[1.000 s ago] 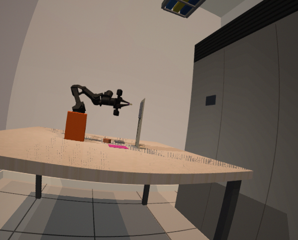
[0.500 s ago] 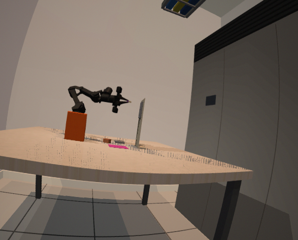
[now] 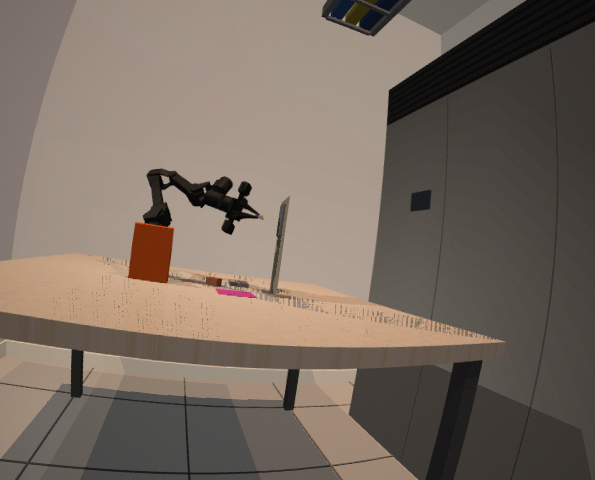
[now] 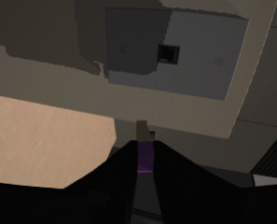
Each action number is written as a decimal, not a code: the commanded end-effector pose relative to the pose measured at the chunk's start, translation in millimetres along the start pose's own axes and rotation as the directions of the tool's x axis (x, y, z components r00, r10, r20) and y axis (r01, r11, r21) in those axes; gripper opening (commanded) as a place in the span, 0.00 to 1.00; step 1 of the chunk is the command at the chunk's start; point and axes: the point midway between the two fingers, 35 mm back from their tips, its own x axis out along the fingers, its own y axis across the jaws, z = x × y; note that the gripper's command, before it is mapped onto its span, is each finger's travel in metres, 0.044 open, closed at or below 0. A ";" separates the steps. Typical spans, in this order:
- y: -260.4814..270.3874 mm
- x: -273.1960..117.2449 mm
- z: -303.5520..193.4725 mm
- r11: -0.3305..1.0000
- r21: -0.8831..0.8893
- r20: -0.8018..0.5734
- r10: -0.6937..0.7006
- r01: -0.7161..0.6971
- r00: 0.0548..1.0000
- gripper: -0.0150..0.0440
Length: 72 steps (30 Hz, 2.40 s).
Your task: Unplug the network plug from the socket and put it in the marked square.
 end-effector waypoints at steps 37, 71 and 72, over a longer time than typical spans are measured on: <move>110.7 39.1 -55.6 0.873 -0.077 0.062 0.487 -0.482 0.871 0.25; 177.7 41.8 -74.9 0.761 -0.075 0.161 0.647 -0.645 0.745 0.25; 178.9 42.2 -74.8 0.761 -0.075 0.161 0.647 -0.645 0.745 0.25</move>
